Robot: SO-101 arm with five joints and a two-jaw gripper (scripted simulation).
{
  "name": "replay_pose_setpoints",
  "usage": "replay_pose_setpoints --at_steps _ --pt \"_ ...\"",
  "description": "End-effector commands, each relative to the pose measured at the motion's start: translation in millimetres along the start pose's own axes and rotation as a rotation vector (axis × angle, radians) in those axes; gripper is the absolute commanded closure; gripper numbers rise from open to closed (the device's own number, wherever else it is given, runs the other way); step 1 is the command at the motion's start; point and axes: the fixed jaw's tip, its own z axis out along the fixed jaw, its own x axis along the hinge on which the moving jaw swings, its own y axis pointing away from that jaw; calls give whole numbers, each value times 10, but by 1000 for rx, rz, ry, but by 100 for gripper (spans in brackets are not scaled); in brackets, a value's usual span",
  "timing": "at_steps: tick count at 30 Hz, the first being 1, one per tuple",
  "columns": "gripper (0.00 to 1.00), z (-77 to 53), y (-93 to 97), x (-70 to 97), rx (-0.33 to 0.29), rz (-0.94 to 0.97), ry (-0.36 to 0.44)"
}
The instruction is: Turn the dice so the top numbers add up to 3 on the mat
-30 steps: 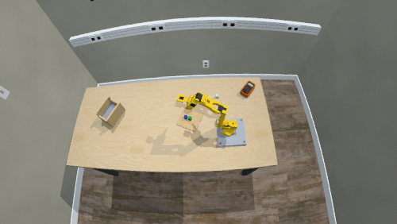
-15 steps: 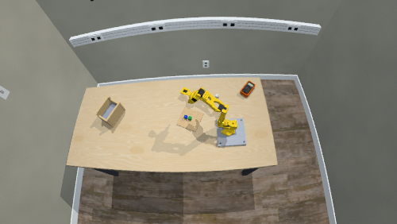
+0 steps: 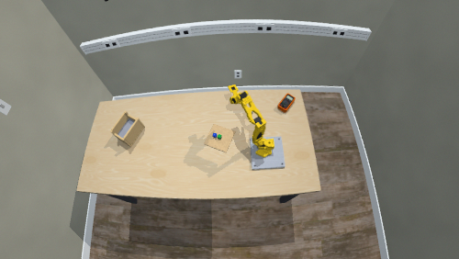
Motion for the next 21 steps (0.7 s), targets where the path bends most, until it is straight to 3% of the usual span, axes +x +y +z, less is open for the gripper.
replay_pose_setpoints --at_steps 1,3,6,11,21 --pt "72 28 -383 -178 71 195 -29" --pt "72 28 -383 -178 71 195 -29" --pt "72 26 -695 -244 127 342 -47" --pt "72 6 -958 -260 172 462 -64" --pt "72 -3 -1042 -260 186 500 -70"
